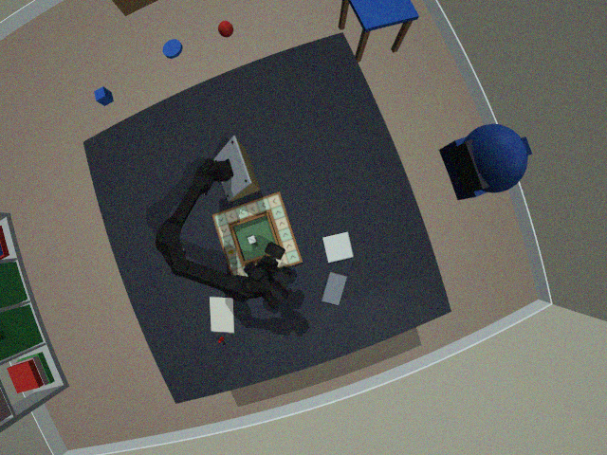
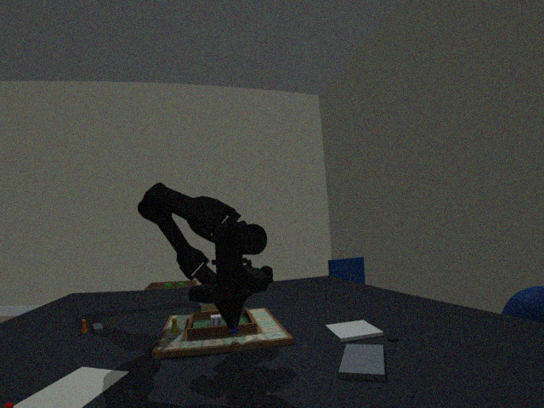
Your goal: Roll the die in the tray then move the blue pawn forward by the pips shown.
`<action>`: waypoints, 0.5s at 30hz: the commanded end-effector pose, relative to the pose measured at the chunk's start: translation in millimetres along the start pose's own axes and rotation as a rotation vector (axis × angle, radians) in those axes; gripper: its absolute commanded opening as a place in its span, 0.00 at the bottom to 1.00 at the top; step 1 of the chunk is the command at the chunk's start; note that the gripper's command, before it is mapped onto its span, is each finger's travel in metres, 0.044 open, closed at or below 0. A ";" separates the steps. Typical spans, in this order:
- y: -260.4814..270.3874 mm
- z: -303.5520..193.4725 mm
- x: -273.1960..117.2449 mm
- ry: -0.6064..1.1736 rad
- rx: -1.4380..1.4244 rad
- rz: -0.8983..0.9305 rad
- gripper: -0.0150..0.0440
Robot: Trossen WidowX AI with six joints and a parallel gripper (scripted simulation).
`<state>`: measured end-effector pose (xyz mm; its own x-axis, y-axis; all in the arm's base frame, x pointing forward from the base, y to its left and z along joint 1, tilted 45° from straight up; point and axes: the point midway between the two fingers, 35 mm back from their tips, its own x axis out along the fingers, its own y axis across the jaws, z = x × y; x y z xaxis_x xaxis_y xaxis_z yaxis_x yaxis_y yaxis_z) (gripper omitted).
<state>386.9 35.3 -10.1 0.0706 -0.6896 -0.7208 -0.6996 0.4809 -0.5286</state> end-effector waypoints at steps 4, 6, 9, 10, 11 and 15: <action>2.3 -0.2 7.3 0.009 -0.012 -0.002 0.25; 2.3 -0.2 9.9 0.009 -0.012 -0.002 0.25; 2.2 -0.2 14.7 0.009 -0.012 -0.002 0.25; 2.2 -0.3 16.3 0.009 -0.012 -0.002 0.25; 2.2 -0.3 17.9 0.009 -0.012 -0.002 0.25; 2.2 -0.4 21.9 0.009 -0.012 -0.003 0.25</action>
<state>388.8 25.7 -20.7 0.0754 -0.6889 -0.7209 -0.6994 0.4788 -0.5307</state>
